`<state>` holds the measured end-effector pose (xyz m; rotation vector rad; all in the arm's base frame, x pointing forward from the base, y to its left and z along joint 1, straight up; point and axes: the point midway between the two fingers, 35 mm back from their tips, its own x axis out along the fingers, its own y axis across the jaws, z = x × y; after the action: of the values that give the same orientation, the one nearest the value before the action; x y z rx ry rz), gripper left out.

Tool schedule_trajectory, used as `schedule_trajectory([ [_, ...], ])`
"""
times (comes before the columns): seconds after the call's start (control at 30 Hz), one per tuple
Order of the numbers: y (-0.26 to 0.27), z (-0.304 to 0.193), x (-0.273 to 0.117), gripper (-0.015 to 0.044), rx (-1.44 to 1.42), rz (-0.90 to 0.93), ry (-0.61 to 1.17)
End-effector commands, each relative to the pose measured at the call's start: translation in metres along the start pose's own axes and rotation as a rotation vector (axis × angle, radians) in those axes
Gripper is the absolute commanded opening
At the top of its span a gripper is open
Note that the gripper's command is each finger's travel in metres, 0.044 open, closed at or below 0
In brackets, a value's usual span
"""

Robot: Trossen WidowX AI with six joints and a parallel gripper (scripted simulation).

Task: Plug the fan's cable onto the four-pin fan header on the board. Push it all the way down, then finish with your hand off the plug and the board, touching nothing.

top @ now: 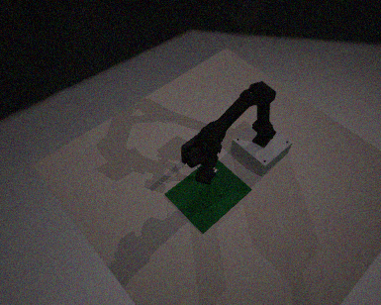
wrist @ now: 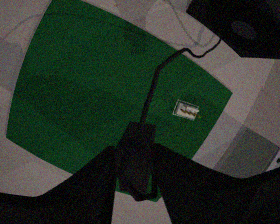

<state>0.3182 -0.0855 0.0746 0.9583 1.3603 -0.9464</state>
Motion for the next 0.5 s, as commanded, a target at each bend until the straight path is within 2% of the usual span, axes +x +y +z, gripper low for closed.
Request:
schedule_trajectory([
  [0.0, 0.003, 0.009, -0.002, 0.0, 0.06, 0.014, -0.022],
  [0.47, 0.002, 0.01, 0.014, 0.0, 0.066, -0.061, -0.138],
])
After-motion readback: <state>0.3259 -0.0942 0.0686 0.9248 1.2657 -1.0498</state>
